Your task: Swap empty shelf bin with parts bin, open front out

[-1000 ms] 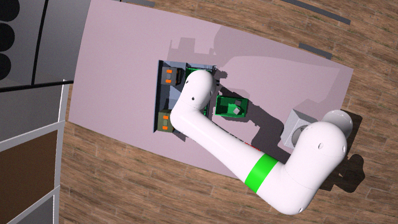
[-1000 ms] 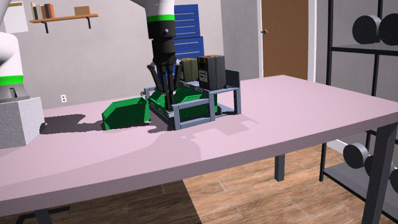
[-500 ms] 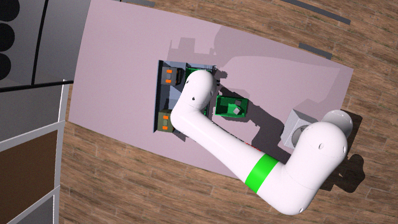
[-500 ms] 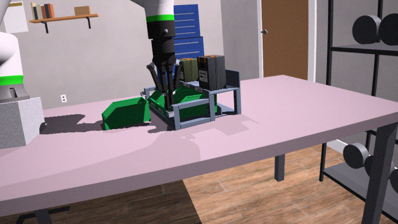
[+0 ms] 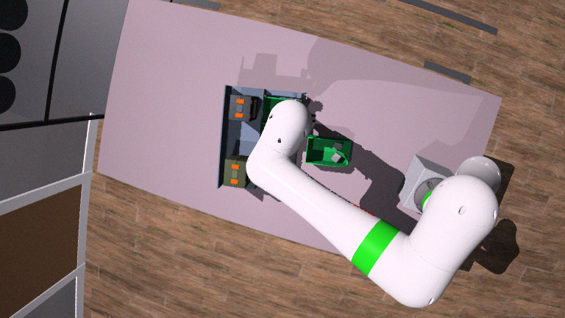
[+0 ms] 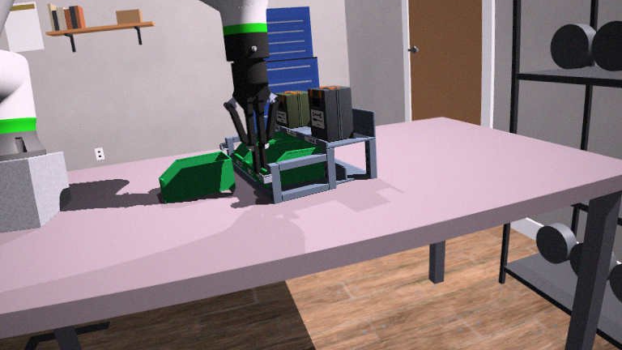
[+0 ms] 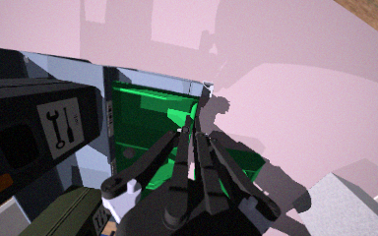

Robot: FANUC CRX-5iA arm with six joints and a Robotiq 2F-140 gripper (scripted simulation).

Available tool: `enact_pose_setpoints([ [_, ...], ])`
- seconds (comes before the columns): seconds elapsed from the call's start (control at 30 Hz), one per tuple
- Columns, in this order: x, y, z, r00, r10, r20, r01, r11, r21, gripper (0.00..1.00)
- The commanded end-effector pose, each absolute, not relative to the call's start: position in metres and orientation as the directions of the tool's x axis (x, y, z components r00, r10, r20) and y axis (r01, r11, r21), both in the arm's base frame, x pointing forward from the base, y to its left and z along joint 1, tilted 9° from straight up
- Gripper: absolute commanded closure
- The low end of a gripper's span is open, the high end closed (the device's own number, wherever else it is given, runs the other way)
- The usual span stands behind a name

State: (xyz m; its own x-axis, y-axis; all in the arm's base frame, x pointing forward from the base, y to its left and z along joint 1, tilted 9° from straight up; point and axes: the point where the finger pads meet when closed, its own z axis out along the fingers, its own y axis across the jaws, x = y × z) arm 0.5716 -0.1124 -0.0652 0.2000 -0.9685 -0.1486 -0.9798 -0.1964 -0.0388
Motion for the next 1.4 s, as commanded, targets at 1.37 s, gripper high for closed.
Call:
enact_pose_setpoints([
  [1.37,0.474,-0.133,-0.068,0.200,-0.969,-0.147,-0.980,-0.196,-0.041,0.90],
])
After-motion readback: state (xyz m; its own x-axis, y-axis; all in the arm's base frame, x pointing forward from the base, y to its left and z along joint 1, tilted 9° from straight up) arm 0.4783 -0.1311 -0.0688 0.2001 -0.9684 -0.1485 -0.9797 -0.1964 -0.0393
